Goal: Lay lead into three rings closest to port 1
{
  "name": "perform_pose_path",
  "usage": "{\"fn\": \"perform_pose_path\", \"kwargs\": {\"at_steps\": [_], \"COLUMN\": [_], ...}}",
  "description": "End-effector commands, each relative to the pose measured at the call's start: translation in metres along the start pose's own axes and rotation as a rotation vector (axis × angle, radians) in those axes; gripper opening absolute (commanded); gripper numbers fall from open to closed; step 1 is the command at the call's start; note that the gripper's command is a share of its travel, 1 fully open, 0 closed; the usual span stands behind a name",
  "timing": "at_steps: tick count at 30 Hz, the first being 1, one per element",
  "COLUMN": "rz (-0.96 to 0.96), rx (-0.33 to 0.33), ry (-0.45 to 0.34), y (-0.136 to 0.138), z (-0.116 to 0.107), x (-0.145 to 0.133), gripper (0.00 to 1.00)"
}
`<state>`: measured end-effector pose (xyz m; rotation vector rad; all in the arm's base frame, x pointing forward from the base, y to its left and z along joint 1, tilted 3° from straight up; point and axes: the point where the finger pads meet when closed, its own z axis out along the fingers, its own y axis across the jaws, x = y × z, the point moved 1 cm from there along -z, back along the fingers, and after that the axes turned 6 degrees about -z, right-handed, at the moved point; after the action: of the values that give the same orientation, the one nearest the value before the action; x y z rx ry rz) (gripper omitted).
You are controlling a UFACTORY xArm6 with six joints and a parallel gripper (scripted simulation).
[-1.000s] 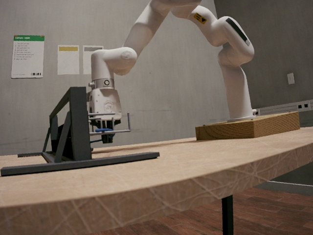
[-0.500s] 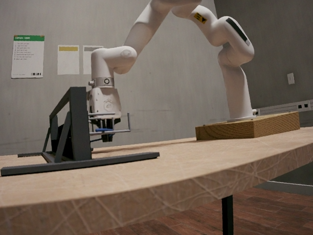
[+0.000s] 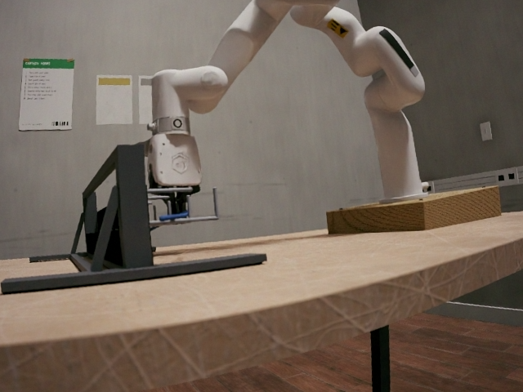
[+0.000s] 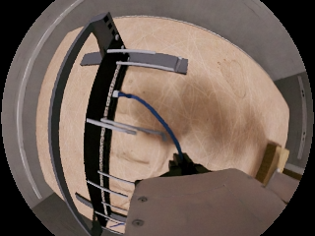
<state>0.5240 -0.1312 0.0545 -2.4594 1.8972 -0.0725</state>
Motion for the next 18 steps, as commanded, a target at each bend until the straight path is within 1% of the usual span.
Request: {"fn": "perform_pose_path", "kwargs": {"at_steps": [1, 5, 7, 18], "rz": [0.0, 0.0, 0.0, 0.0], "rx": [0.002, 0.002, 0.002, 0.002], "ry": [0.001, 0.001, 0.001, 0.001], "y": [-0.001, -0.001, -0.001, -0.001], "z": [-0.011, -0.022, -0.022, -0.047], "x": [0.0, 0.0, 0.0, 0.0], "gripper": [0.0, 0.0, 0.0, 0.0]}}
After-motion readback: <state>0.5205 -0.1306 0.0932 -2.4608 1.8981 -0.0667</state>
